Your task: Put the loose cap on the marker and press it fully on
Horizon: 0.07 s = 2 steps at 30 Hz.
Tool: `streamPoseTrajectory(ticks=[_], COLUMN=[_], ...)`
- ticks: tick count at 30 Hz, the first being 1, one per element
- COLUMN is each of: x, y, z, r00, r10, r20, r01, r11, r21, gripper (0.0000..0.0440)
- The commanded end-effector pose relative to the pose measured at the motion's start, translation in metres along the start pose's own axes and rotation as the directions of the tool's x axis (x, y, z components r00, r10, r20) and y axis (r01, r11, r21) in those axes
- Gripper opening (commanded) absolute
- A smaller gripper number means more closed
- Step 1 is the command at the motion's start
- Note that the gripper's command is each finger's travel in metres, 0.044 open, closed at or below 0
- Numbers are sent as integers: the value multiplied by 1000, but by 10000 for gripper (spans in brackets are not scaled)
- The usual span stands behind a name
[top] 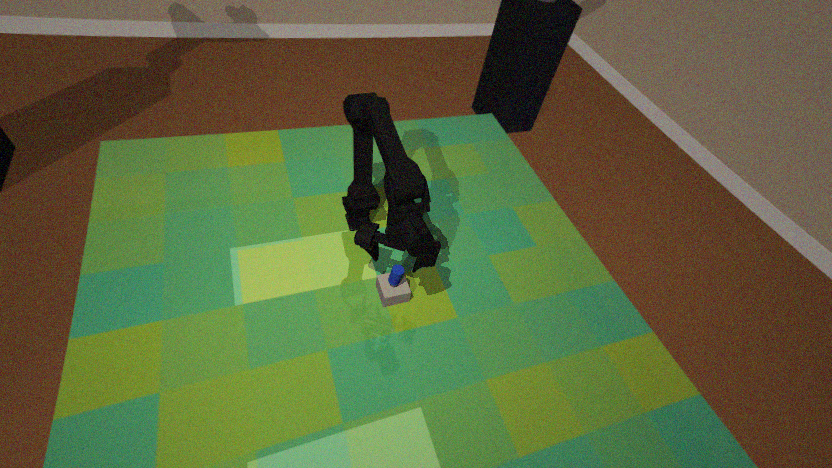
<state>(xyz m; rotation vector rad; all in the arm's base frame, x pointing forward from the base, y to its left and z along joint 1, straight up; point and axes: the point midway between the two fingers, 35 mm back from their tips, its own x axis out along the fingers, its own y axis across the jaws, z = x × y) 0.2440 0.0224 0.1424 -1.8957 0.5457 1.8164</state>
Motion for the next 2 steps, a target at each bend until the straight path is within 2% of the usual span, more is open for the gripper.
streamPoseTrajectory(ticks=[1, 2], x=[-9, -11], y=[-1, -1], z=[-1, 0], r00=[1000, 999], r10=[-23, -26], r20=[-18, -21], r01=[23, 26], r11=[1000, 1000], r21=[-4, -3], gripper=[439, 437])
